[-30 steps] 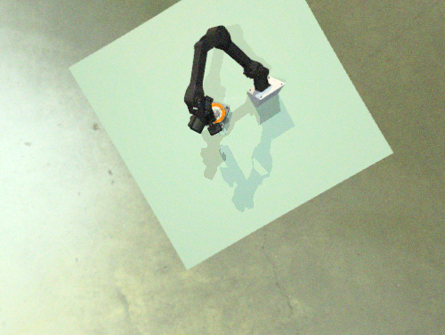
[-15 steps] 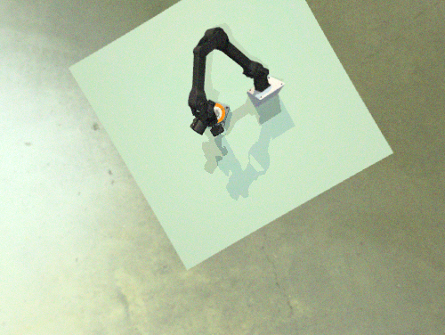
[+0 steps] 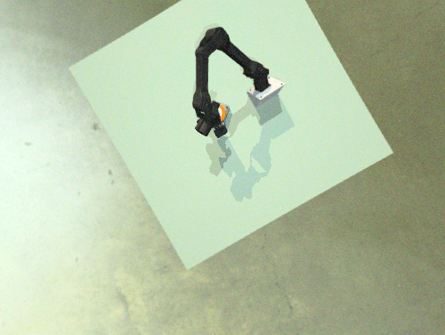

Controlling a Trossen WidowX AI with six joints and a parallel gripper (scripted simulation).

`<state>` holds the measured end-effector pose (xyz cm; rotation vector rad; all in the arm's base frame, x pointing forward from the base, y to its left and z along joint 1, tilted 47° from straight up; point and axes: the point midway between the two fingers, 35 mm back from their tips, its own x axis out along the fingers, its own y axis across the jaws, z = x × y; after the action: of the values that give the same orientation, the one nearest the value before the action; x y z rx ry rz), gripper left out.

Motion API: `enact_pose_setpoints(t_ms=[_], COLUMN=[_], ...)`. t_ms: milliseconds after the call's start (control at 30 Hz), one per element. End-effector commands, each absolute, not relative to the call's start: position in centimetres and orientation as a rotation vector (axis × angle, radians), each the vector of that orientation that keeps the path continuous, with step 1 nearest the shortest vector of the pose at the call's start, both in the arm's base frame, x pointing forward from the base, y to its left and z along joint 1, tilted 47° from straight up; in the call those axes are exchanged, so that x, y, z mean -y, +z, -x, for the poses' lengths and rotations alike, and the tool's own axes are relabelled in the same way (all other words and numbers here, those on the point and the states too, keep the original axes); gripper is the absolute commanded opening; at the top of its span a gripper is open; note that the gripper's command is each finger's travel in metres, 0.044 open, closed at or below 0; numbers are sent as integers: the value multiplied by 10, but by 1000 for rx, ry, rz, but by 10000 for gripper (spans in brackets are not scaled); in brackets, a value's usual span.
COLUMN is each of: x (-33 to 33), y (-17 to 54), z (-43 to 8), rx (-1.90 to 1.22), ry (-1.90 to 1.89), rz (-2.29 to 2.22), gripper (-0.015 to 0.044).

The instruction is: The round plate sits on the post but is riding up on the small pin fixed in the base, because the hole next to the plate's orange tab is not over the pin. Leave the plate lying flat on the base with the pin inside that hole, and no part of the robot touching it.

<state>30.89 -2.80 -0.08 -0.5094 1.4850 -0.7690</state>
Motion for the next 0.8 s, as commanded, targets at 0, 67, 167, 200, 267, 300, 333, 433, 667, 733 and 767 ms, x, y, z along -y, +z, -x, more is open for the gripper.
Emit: enact_pose_setpoints(t_ms=[0, 67, 167, 200, 267, 300, 333, 433, 667, 733, 767], x=[27, 26, 25, 24, 24, 23, 23, 22, 20, 20, 19], y=[-4, -5, -6, -7, -7, -8, -8, -9, -10, -10, -10], z=[-302, -300, -298, -297, -295, -294, -293, -291, -285, -283, -282], rx=[-1497, -1497, -1497, -1498, -1498, -1498, -1498, -1498, -1498, -1498, -1498], ry=[-772, -772, -772, -772, -772, -772, -772, -772, -772, -772, -772], rz=[508, 508, 508, 508, 508, 508, 508, 508, 508, 508, 508], gripper=[0, 0, 0, 0, 0, 0, 0, 0, 0, 0, 0])
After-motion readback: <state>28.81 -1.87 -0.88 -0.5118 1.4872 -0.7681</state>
